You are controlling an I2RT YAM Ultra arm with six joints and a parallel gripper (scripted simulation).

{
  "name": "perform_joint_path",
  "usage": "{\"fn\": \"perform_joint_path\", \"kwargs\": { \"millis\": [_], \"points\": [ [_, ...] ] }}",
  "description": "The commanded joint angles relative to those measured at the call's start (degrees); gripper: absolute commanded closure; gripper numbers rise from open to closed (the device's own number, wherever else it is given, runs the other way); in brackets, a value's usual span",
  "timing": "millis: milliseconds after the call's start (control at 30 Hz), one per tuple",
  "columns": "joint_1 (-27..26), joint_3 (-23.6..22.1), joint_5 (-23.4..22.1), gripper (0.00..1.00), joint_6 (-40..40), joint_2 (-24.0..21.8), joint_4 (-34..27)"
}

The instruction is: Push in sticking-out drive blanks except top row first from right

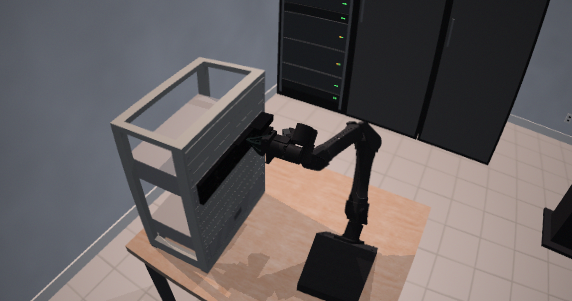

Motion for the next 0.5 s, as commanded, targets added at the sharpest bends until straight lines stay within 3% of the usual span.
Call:
{"fn": "perform_joint_path", "kwargs": {
  "millis": [0, 467],
  "points": [
    [-0.83, 1.69, -2.68, 1.0, -0.69, 1.58, -1.21],
    [-1.08, 2.1, -2.94, 1.0, -0.69, 2.23, -0.96]
  ]
}}
